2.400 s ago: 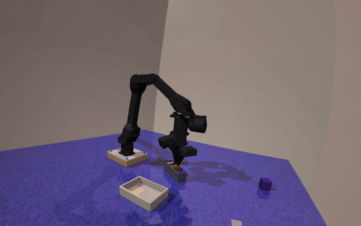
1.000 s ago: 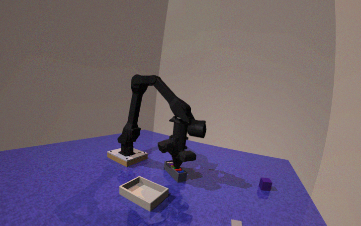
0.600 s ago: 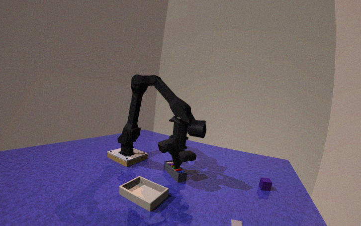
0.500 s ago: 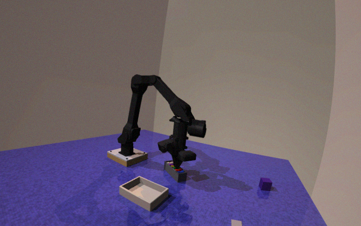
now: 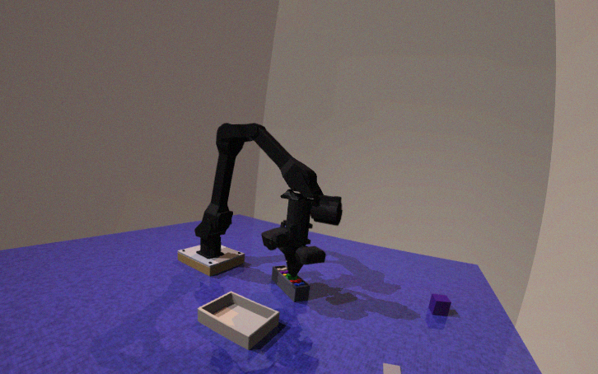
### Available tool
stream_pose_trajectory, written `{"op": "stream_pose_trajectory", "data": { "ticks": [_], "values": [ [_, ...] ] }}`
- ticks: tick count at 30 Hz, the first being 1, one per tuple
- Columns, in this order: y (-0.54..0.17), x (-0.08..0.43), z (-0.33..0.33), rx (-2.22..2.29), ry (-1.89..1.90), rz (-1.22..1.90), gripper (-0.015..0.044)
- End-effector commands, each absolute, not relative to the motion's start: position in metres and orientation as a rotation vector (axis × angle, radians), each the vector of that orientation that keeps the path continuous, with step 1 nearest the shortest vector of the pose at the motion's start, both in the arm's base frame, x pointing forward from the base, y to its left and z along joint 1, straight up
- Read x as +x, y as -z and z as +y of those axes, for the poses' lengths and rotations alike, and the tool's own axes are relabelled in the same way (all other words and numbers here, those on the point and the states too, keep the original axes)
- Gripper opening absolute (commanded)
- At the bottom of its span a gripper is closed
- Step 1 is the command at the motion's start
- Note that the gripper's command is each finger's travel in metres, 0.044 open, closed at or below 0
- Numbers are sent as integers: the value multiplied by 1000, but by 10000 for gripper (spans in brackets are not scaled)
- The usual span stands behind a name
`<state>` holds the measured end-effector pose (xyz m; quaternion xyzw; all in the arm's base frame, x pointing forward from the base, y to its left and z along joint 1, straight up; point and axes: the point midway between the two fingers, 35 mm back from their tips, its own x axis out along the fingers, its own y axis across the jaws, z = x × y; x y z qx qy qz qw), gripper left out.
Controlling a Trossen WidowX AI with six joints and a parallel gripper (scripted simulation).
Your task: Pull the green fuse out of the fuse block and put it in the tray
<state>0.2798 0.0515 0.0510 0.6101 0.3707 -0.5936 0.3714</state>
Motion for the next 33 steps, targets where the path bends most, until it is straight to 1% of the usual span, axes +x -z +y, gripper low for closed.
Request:
{"op": "stream_pose_trajectory", "data": {
  "ticks": [1,33],
  "values": [
    [-54,280,51,1566,1520,948,0],
    [-70,280,51,1565,1520,945,0]
  ]
}}
